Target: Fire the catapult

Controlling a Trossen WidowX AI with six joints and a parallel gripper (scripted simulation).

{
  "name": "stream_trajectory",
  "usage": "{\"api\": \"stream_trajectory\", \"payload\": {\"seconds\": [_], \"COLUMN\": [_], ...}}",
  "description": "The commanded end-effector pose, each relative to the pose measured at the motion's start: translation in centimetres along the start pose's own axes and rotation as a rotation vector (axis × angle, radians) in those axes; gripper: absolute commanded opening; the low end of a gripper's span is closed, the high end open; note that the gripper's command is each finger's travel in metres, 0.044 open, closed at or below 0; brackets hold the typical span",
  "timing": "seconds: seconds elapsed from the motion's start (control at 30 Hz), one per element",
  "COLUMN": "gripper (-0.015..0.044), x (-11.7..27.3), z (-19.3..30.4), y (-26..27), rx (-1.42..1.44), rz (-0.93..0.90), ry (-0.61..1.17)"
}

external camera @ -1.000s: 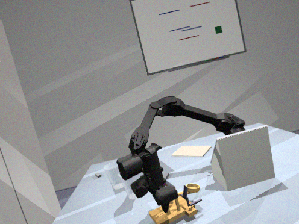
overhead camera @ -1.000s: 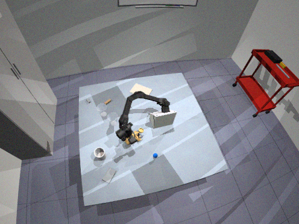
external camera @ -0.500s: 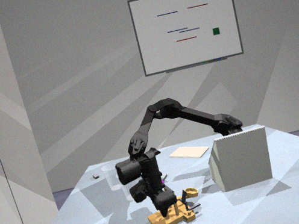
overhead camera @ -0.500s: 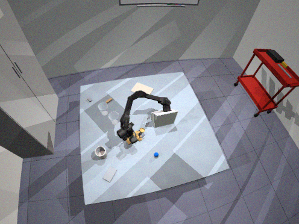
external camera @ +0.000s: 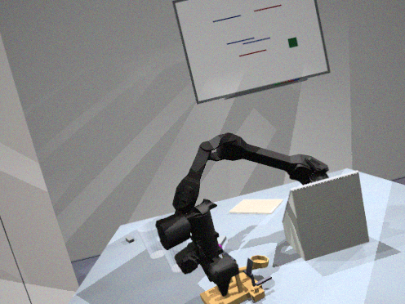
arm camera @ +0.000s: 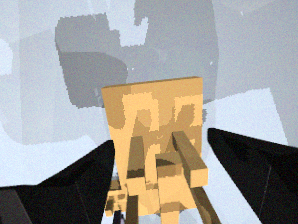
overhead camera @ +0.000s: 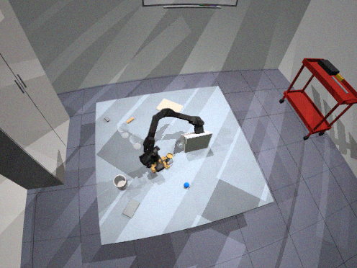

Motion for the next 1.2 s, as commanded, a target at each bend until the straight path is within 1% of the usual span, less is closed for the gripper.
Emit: {"api": "stream_trajectory", "payload": {"seconds": [0.0,0.1,0.17,0.23,0.27,0.4,0.43,0.53,0.6,0.63,0.67,0.7,0.8,0.83,0.97,1.17], "gripper": [0.0440,0.0440,0.0440,0.0440,0.0440,0.0440,0.0440,0.0440,0.0440,0.0440,0.0414,0.0387,0.0309,0.0300,0.0300,0.0300], "x": [2.2,7.5,9.7,10.0,8.0,8.2,9.0,13.3,14.3,14.3,11.9,11.6,9.9,9.4,7.0,3.0], "z": [-0.3,-0.3,0.0,0.0,-0.1,-0.1,-0.1,0.3,0.5,0.5,0.3,0.4,1.3,1.7,4.3,10.9], "y": [0.0,0.1,0.1,0.1,0.3,0.3,0.3,0.4,0.5,0.5,0.2,-0.7,-5.9,-7.1,-12.8,-20.1], "rx": [-0.001,0.000,0.001,0.001,0.008,0.008,0.008,0.005,0.004,0.004,0.009,-0.002,-0.070,-0.086,-0.177,-0.327], "rz": [-0.004,-0.006,-0.006,-0.005,0.001,0.001,0.000,-0.002,-0.002,-0.002,0.004,0.000,-0.018,-0.020,-0.023,0.009], "ry": [-0.004,-0.006,-0.005,-0.005,-0.006,-0.007,-0.012,-0.034,-0.039,-0.039,-0.013,-0.014,-0.021,-0.022,-0.023,-0.004]}}
Point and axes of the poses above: the point midway between the two fingers, 35 mm back from their tips, its own x axis back along the fingers, its own y axis across the jaws, z = x × y, the point moved 10 cm from there along x, back along the fingers, and after that the axes turned 6 degrees about x, right-handed, at the moved point
